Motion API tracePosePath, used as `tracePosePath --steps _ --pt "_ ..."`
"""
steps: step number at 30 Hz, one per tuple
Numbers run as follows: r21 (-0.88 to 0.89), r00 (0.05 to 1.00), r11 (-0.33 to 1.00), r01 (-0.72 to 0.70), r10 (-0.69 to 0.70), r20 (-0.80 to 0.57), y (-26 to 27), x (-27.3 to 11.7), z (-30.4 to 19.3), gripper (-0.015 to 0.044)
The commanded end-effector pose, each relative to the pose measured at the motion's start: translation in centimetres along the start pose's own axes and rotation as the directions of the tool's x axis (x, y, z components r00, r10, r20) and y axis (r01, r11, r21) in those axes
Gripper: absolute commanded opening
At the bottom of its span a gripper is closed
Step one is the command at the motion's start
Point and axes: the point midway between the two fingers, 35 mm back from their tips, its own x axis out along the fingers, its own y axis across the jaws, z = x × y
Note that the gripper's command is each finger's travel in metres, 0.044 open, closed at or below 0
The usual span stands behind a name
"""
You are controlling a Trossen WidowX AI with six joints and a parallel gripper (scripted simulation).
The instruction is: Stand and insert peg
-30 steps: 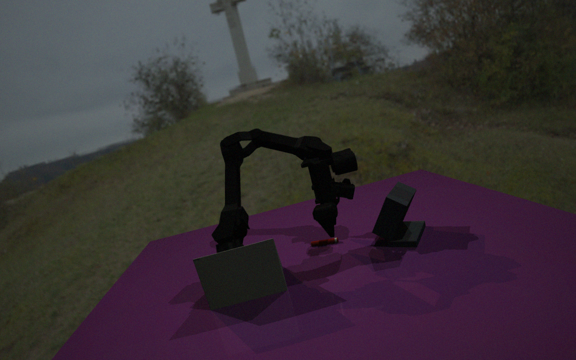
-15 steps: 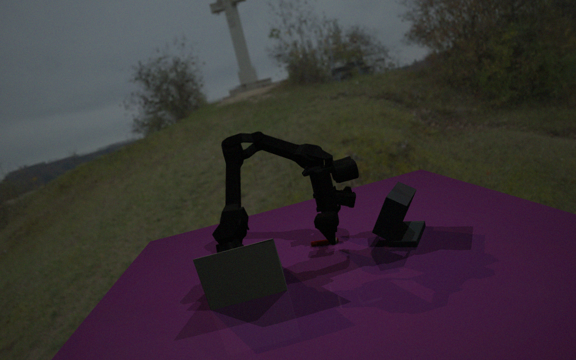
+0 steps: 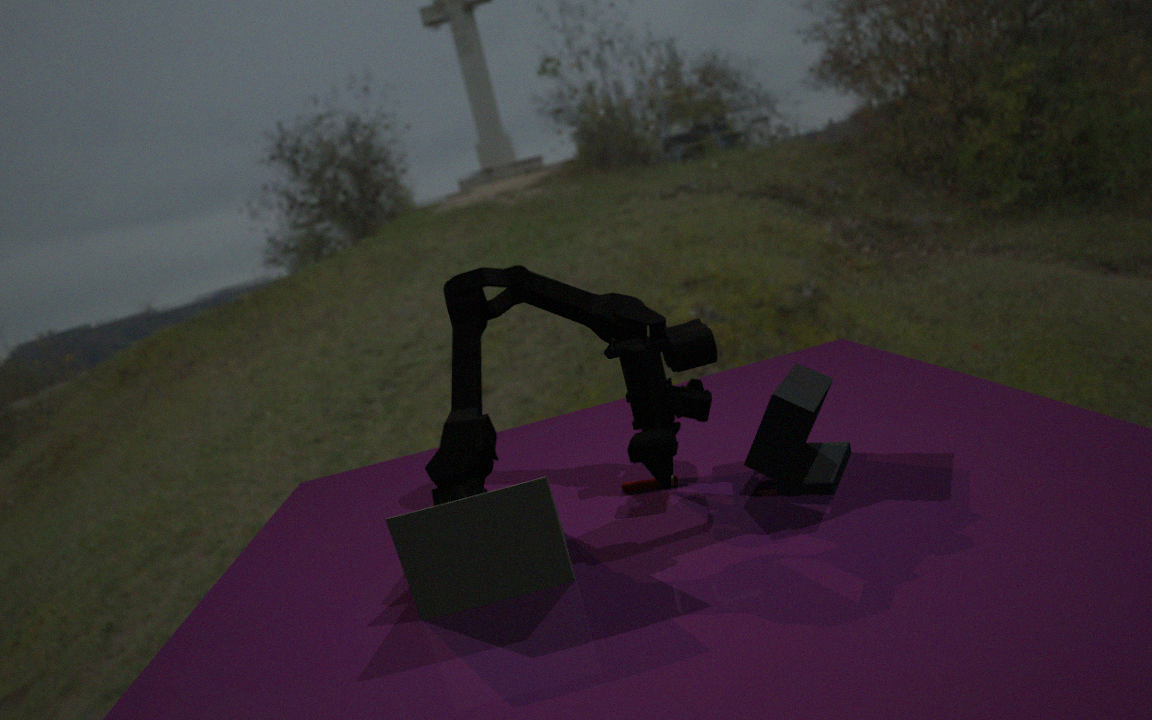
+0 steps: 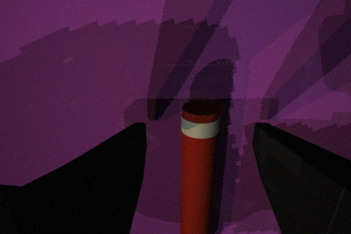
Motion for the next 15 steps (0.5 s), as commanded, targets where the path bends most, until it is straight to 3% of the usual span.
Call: tracePosePath --steps 1,15 --pt "0.004 1.0 1.0 -0.004 0.004 -0.003 0.02 0.08 -0.05 0.0125" --pt "0.004 1.0 1.0 -0.004 0.004 -0.003 0.02 0.08 -0.05 0.007"
